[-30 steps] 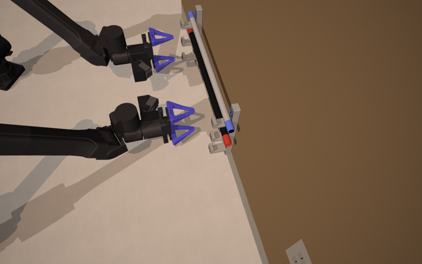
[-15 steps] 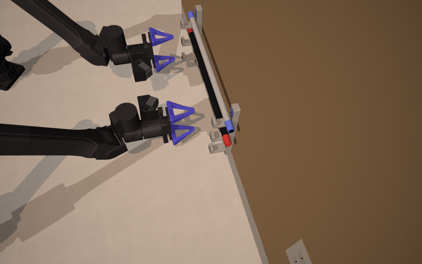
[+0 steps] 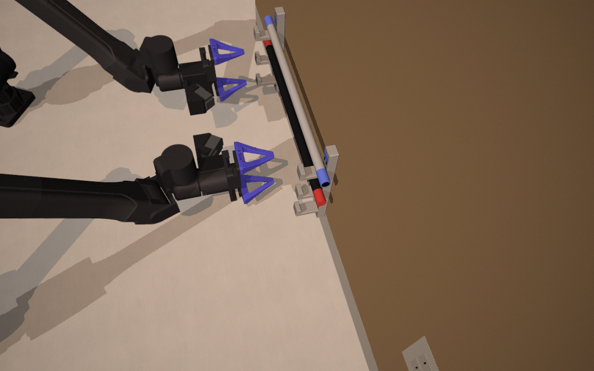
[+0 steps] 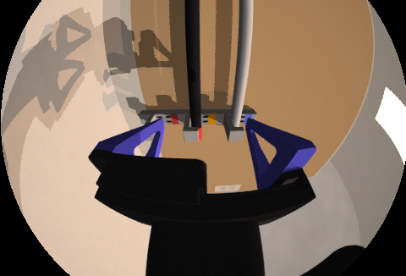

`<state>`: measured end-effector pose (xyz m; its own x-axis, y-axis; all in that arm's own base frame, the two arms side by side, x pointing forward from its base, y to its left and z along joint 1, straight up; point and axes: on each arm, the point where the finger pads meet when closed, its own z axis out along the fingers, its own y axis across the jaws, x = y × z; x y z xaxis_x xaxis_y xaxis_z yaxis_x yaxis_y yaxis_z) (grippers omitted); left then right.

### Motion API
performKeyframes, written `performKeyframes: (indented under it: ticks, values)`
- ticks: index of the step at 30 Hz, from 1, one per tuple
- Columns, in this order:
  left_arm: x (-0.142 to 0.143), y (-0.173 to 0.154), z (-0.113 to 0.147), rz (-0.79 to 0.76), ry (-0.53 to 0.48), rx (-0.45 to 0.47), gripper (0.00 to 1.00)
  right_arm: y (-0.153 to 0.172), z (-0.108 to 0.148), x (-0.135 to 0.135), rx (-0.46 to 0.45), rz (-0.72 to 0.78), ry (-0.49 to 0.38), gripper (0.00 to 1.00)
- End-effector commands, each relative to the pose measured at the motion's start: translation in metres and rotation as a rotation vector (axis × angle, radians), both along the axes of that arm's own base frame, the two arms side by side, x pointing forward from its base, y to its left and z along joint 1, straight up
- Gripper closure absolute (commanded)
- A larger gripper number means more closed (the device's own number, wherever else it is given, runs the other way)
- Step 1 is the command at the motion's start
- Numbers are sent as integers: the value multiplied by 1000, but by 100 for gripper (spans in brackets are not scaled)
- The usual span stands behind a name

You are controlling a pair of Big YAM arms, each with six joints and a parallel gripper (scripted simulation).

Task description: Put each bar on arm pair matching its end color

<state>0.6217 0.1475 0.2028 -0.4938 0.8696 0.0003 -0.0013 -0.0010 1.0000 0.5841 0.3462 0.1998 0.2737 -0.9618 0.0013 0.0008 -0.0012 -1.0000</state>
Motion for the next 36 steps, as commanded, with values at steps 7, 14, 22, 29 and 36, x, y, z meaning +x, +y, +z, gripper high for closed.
performKeyframes:
  ticks: [7, 14, 22, 29, 36]
  values:
    - [11, 6, 51, 8, -86, 1, 0, 0, 56, 17, 62, -11, -55, 0]
    - [11, 6, 62, 8, -85, 0, 0, 0, 67, 17, 63, -11, -55, 0]
    - [11, 6, 71, 8, -86, 0, 0, 0, 77, 17, 63, -11, -55, 0]
    - [10, 6, 83, 7, -87, 0, 0, 1, 89, 18, 65, -11, -56, 0]
    - [10, 6, 91, 7, -87, 0, 0, 1, 97, 18, 66, -11, -57, 0]
